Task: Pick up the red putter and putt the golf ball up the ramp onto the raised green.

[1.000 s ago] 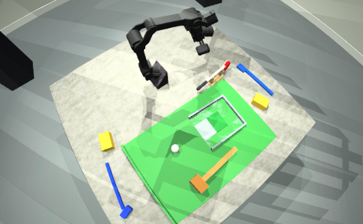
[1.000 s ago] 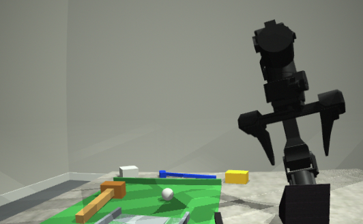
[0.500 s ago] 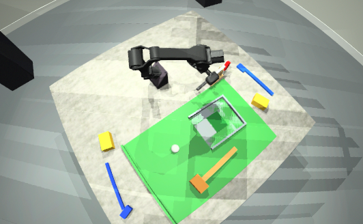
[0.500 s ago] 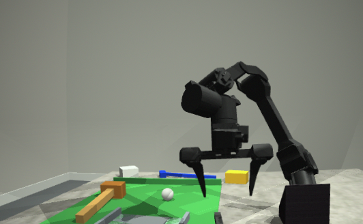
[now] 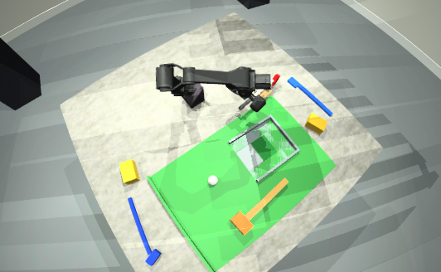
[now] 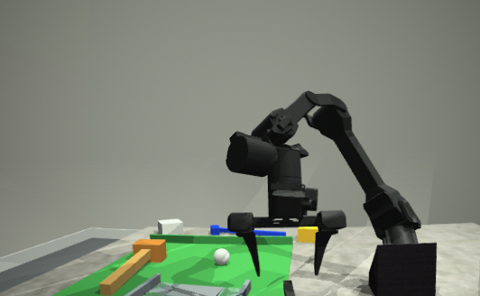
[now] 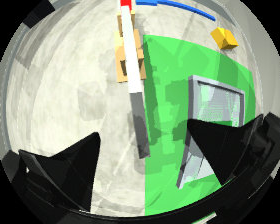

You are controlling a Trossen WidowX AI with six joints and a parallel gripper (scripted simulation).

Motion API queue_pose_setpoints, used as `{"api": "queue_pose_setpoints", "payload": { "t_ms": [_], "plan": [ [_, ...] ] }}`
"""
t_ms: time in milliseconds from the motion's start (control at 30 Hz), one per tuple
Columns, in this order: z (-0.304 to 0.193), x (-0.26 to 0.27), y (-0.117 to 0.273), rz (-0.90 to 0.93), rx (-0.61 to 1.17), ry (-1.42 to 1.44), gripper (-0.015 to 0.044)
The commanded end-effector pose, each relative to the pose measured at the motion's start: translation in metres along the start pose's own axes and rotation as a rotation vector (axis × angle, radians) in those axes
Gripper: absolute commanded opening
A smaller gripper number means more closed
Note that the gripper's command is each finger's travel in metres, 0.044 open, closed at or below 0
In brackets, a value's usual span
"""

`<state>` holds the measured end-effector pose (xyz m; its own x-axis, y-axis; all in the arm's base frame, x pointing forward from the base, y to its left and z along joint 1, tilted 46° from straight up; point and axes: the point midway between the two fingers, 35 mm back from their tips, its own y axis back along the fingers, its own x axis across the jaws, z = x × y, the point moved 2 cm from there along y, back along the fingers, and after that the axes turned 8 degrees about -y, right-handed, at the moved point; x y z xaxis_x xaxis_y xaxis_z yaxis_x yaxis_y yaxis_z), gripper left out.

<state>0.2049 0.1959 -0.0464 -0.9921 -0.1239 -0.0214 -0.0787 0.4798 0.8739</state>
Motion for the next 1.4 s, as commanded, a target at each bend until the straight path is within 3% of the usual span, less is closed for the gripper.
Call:
{"api": "queue_pose_setpoints", "payload": {
  "t_ms": [0,1200,1367],
  "plan": [
    [-0.006,0.001,-0.014,0.007,0.013,0.01,0.044],
    [-0.019,-0.001,-0.059,0.007,0.015,0.009,0.044],
    [-0.017,-0.002,-0.057,0.005,0.008,0.0,0.0309]
  ]
}}
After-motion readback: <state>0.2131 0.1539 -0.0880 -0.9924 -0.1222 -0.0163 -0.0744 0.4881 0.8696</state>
